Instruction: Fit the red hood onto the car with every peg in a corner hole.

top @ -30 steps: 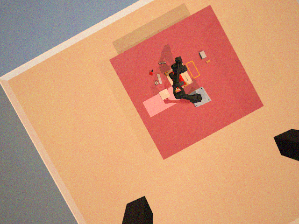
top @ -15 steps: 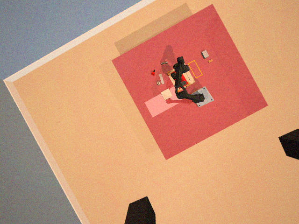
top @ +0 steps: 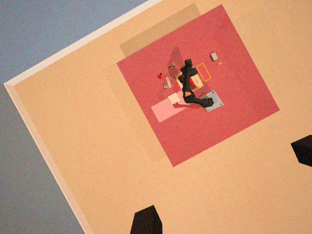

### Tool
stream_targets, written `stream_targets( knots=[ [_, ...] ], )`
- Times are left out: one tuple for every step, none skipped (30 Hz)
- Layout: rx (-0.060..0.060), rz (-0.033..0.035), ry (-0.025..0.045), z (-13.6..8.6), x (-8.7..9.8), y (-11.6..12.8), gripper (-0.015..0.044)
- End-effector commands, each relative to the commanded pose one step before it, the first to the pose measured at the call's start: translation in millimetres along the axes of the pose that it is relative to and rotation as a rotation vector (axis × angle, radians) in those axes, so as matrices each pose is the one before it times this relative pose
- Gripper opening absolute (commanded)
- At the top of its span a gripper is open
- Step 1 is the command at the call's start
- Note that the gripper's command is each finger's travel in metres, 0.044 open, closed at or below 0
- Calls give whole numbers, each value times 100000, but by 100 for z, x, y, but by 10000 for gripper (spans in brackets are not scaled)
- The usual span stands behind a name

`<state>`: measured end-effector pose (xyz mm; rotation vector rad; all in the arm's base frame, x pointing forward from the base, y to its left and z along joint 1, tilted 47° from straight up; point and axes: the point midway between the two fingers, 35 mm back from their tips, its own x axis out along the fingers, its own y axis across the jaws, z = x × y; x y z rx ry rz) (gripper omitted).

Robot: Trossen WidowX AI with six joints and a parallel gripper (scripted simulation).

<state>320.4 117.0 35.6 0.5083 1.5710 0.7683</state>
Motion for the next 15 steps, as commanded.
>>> stream_targets(
  knots=[
    [-9,-18,-4,2,-1,-2,440],
    [0,0,0,0,0,0,440],
    [0,0,0,0,0,0,440],
    [6,-11,16,25,-183,-13,440],
    [11,-16,35,48,-384,-26,440],
    [14,-9,50,55,-517,-31,440],
    [16,9,69,57,-677,-35,440],
    [17,47,94,48,-870,-36,440],
    [14,114,125,21,-1097,-29,440],
    [5,160,120,-19,-1018,-10,440],
    [-3,195,113,-50,-947,6,440],
    [-7,185,88,-61,-745,15,440],
    [-7,130,55,-48,-469,15,440],
    [-3,47,19,-18,-161,6,440],
    [0,0,0,0,0,0,440]
  ],
)
